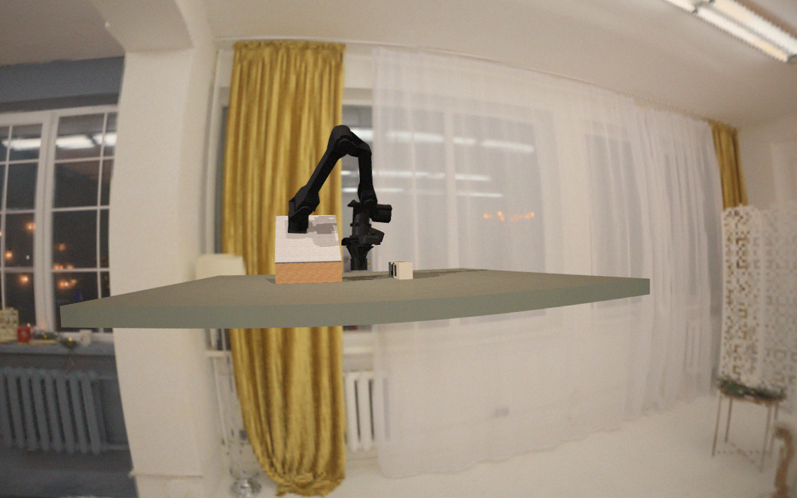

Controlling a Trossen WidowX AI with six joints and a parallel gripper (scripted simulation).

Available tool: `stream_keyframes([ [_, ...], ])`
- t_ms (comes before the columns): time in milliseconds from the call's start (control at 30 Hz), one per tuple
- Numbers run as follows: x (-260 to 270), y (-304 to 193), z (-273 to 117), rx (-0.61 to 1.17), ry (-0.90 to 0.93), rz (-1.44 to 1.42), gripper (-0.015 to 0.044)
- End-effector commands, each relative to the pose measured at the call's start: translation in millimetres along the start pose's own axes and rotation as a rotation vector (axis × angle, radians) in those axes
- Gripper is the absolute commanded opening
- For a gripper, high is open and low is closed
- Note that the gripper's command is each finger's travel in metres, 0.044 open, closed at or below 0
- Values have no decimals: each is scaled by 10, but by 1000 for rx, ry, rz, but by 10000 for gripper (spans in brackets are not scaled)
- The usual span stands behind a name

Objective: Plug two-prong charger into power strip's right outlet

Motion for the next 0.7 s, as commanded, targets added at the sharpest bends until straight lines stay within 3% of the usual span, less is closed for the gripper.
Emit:
stream_keyframes([
  [0,1,-10,-127,-4,0,7,0],
  [667,13,160,20,-9,13,192,0],
])
Point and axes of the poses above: the point midway between the two fingers, 35 mm back from their tips, its own z axis out along the fingers, its own x axis across the jaws, y = z × x, the point moved 9 cm from there along -z, back along the fingers, and after that the axes turned 5 degrees about -z, right-handed, at the moved point
